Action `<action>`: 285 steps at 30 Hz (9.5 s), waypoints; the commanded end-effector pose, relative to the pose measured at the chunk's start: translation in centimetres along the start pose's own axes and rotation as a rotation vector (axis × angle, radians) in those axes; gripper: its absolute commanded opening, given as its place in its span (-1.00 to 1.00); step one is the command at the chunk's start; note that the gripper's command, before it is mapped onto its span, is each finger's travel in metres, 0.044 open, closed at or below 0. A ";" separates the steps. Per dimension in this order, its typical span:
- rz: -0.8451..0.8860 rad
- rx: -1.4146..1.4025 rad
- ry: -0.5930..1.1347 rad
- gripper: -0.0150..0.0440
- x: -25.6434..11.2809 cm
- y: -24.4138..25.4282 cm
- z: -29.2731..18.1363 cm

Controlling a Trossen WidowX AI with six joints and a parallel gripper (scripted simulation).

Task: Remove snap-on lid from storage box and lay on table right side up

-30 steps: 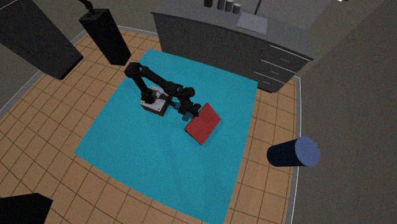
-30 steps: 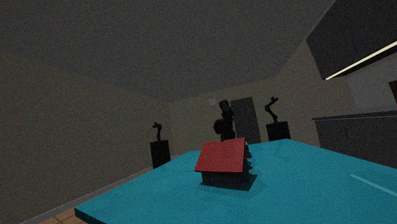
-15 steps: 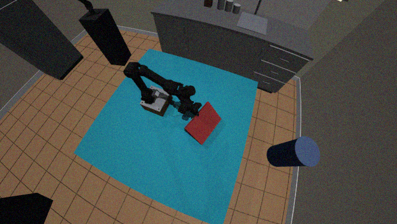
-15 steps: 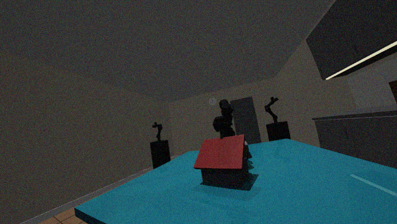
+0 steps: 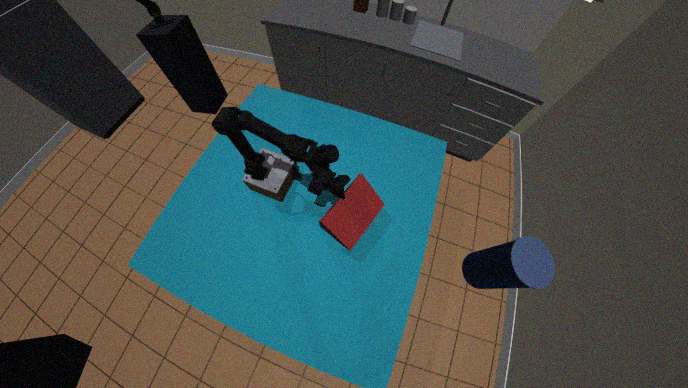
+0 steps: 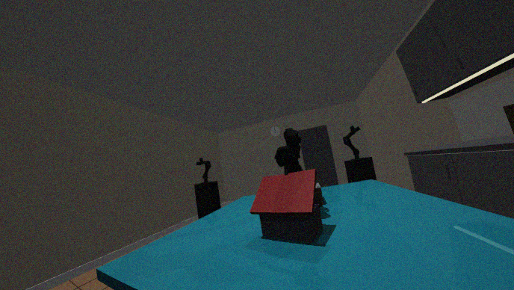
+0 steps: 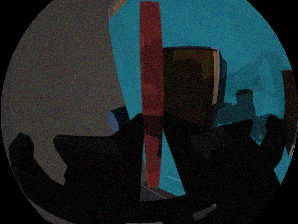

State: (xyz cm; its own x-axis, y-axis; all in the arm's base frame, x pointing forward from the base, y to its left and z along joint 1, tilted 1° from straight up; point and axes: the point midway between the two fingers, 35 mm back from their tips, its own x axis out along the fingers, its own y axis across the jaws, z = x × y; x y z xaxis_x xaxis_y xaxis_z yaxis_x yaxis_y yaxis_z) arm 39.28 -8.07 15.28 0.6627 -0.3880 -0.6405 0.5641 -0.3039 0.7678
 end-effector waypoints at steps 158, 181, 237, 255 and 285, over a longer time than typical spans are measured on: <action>0.019 -0.014 -0.007 -0.49 -3.4 -1.7 29.0; 0.019 -0.014 -0.007 -0.49 -2.4 -3.4 29.2; 0.018 -0.014 -0.007 -0.49 0.6 -6.8 29.2; 0.018 -0.014 -0.007 -0.49 1.5 -7.9 29.3; 0.018 -0.014 -0.006 -0.49 3.1 -9.7 29.3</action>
State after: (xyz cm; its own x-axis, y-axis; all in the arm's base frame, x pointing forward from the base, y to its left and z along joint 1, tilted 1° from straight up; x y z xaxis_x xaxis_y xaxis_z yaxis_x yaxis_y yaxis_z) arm 21.29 -31.82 6.49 0.6613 -0.4020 -0.6332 0.5616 -0.2942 0.7733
